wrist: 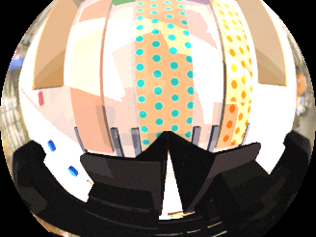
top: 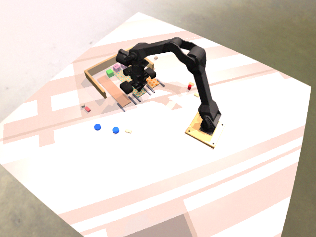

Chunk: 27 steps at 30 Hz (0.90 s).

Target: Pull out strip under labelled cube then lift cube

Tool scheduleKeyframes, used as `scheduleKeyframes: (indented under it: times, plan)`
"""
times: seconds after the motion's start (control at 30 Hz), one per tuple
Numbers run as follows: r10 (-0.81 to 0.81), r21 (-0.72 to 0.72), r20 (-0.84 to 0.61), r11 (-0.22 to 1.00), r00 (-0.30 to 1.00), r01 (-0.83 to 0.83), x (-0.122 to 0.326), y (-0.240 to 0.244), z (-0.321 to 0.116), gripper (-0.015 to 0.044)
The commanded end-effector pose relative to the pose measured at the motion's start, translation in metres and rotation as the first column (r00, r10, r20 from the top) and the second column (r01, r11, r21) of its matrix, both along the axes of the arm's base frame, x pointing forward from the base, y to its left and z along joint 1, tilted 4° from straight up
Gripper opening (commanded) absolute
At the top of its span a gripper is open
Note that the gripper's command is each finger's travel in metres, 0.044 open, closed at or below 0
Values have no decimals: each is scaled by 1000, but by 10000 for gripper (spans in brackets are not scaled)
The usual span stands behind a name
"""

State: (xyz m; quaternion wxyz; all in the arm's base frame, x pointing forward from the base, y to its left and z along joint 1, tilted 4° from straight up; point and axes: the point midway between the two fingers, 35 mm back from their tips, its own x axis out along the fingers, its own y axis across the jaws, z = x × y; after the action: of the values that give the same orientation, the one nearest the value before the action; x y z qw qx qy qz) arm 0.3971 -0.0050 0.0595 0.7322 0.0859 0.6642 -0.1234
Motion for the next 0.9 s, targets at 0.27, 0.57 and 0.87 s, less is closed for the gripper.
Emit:
scheduleKeyframes:
  times: [0.27,0.57,0.87]
  plan:
    - [6,5,-1,1000,1000,-6,1,1,-3,0]
    - [6,5,-1,1000,1000,-6,1,1,-4,0]
    - [6,6,-2,1000,1000,-6,-7,3,-5,0]
